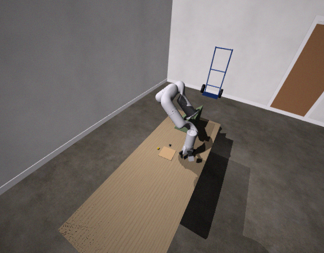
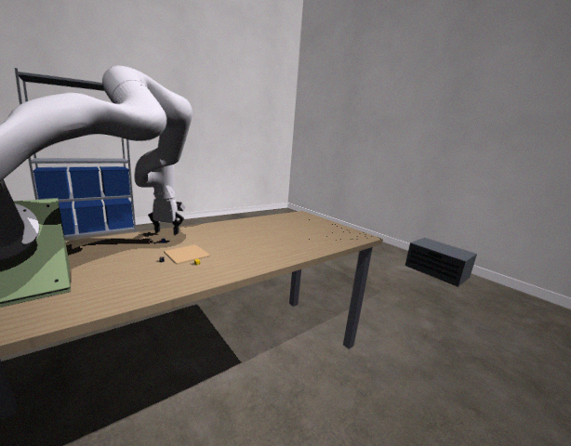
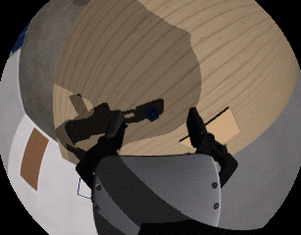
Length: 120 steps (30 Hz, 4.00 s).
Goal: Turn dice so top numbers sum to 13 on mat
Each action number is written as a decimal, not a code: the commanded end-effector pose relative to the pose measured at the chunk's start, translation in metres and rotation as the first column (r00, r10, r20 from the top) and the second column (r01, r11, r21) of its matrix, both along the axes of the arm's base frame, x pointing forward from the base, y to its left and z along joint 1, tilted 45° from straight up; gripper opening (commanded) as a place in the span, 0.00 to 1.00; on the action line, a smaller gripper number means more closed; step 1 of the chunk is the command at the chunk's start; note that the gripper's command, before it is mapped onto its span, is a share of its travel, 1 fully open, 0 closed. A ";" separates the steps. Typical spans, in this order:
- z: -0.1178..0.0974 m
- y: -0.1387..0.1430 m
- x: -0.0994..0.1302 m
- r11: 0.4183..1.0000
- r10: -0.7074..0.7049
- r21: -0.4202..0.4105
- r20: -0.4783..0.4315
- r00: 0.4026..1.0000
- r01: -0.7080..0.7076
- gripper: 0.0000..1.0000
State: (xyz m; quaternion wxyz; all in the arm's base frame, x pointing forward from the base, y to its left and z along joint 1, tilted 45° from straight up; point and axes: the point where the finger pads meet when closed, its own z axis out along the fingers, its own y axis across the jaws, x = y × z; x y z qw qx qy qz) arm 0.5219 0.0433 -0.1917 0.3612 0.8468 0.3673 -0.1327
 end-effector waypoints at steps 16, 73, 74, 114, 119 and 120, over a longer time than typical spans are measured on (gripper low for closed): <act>0.006 0.006 0.000 1.000 0.001 0.001 0.001 1.000 -0.001 1.00; 0.080 0.064 -0.024 0.900 0.417 0.075 -0.429 0.801 -0.428 1.00; 0.080 0.064 -0.024 0.900 0.417 0.075 -0.429 0.801 -0.428 1.00; 0.054 0.037 -0.021 0.943 -0.329 0.076 0.326 0.886 0.323 1.00; 0.049 0.032 -0.020 0.888 -0.451 0.139 0.442 0.776 0.438 1.00; 0.049 0.032 -0.020 0.885 -0.457 0.142 0.447 0.769 0.443 1.00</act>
